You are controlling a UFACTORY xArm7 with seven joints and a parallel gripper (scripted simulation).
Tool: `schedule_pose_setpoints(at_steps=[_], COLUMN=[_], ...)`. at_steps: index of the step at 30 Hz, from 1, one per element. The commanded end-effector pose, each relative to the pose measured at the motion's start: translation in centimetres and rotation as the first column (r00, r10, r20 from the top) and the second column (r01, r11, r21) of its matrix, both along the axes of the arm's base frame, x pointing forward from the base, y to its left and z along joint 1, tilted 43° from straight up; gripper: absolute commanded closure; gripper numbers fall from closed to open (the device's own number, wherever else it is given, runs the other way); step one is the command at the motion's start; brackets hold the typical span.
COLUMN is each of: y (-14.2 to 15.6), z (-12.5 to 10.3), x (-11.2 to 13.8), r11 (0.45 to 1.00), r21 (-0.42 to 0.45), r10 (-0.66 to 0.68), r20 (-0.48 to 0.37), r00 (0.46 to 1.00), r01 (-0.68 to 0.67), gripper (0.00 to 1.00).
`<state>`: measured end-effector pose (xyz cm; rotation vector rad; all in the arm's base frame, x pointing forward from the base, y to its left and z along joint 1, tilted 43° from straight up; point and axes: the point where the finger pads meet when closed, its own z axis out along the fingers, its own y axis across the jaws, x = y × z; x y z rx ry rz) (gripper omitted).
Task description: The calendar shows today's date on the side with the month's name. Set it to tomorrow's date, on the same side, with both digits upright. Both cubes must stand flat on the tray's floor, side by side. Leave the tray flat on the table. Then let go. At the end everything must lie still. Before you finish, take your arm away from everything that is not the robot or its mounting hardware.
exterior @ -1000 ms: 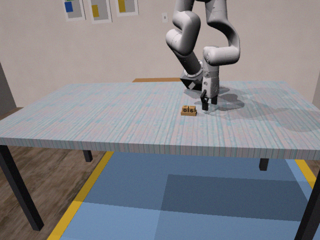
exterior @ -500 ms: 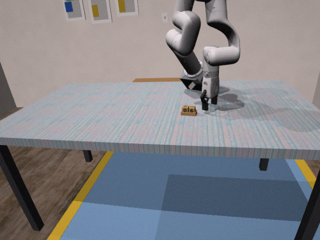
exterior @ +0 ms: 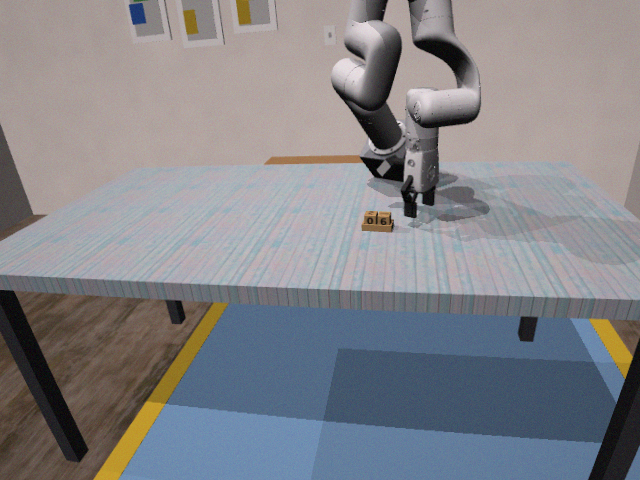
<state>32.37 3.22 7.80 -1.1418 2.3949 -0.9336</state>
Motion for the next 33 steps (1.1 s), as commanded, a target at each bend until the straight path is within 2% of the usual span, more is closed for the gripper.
schedule_pose_setpoints(at_steps=[1,12,18,25,33], y=[0.7,1.1,0.1,-0.1,-1.1], z=[1.1,1.9,1.5,1.5,1.1], x=[-0.7,-1.4,-3.1,-3.5,-5.5], r11=[1.0,1.0,1.0,1.0,1.0], r21=[0.0,0.0,0.0,0.0,0.0], r10=[0.002,0.002,0.002,0.002,0.002], r20=[0.001,0.001,0.001,0.001,0.001], r00=[1.0,1.0,1.0,1.0,1.0], r01=[-0.002,-0.002,-0.002,-0.002,-0.002], gripper=[0.0,0.0,0.0,0.0,0.0])
